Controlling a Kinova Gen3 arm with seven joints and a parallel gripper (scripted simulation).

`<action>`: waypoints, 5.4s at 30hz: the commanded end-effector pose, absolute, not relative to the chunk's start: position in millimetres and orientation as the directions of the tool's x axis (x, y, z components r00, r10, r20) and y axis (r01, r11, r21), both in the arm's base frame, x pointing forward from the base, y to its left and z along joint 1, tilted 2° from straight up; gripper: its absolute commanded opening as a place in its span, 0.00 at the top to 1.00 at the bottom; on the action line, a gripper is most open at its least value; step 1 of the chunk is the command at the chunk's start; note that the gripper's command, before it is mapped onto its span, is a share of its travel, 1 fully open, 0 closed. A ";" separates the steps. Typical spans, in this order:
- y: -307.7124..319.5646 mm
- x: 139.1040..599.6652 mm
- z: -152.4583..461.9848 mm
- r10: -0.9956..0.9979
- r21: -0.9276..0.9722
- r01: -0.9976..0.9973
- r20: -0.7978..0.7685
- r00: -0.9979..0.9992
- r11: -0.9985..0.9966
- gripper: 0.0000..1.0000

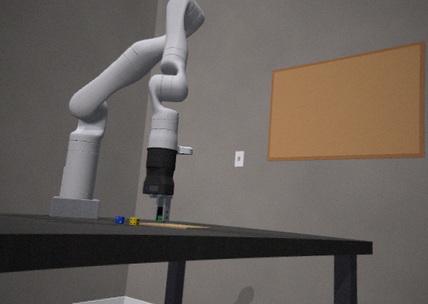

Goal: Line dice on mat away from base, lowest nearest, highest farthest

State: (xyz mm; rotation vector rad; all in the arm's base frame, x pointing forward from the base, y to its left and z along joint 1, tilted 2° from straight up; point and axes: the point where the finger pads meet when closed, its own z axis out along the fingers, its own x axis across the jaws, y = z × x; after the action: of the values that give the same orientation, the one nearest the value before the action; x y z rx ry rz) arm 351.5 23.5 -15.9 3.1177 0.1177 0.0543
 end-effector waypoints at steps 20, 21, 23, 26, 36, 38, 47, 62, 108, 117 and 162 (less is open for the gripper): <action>22.8 354.5 -15.6 0.094 0.028 0.093 0.039 0.995 -0.995 0.66; 22.8 354.5 -15.6 0.094 0.028 0.093 0.039 0.995 -0.995 0.66; 22.8 354.5 -15.6 0.094 0.028 0.093 0.039 0.995 -0.995 0.66; 22.8 354.5 -15.6 0.094 0.028 0.093 0.039 0.995 -0.995 0.66; 22.8 354.5 -15.6 0.094 0.028 0.093 0.039 0.995 -0.995 0.66; 22.8 354.5 -15.6 0.094 0.028 0.093 0.039 0.995 -0.995 0.66; 22.8 354.5 -16.6 0.094 0.028 0.093 0.039 0.995 -0.995 0.66; 22.8 354.5 -19.1 0.094 0.028 0.093 0.039 0.995 -0.995 0.66; 22.8 354.5 -19.1 0.094 0.028 0.093 0.039 0.995 -0.995 0.48; 22.8 354.5 -19.1 0.094 0.028 0.093 0.039 0.995 -0.995 0.36; 24.2 351.1 70.7 0.094 0.028 0.093 0.038 0.995 -0.995 0.00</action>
State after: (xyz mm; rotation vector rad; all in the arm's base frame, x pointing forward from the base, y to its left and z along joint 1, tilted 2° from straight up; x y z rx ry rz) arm 350.6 21.9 68.3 3.1056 0.1478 0.0601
